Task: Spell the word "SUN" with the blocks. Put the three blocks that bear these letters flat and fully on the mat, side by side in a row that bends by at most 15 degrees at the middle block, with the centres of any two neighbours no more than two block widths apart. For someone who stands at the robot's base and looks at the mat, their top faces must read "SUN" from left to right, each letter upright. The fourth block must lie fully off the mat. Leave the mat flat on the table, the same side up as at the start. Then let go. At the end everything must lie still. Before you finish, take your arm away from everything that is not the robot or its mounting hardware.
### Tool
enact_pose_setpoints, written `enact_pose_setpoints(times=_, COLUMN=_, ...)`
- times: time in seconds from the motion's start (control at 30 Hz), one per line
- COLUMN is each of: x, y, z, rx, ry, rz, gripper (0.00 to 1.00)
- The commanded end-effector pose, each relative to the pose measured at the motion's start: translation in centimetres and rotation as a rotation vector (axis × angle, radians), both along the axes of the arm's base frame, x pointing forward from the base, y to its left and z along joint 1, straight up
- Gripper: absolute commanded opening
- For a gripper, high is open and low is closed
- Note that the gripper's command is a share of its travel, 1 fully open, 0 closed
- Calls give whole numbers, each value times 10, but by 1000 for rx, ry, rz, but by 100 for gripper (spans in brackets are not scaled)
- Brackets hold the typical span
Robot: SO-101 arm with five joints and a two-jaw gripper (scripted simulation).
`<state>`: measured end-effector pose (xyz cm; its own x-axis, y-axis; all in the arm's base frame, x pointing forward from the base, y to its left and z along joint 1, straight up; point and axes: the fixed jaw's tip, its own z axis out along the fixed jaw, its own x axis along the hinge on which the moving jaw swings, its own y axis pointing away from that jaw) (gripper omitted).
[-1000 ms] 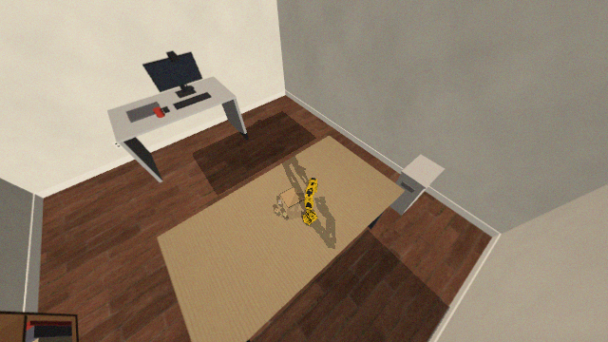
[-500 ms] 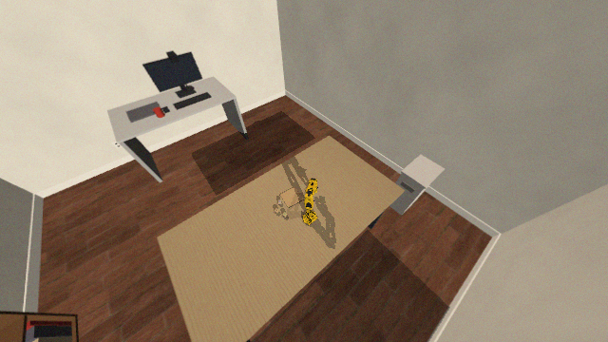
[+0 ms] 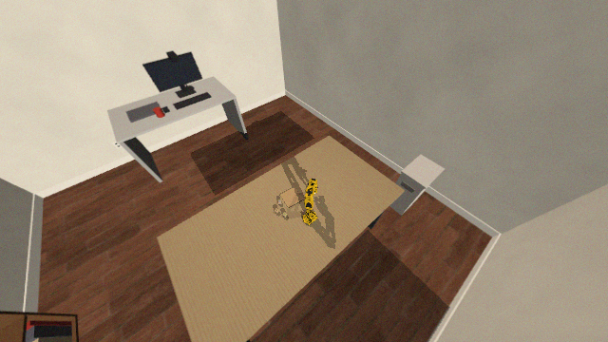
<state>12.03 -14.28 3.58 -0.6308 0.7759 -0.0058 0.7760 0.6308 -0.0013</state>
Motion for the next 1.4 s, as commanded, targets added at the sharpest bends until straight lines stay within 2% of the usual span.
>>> enact_pose_setpoints(times=0.0, x=5, y=-8, z=8, rx=-56, ry=-45, rz=-9, gripper=0)
enact_pose_setpoints(times=1.37, x=6, y=-9, z=-6, rx=-56, ry=-45, rz=-9, gripper=0)
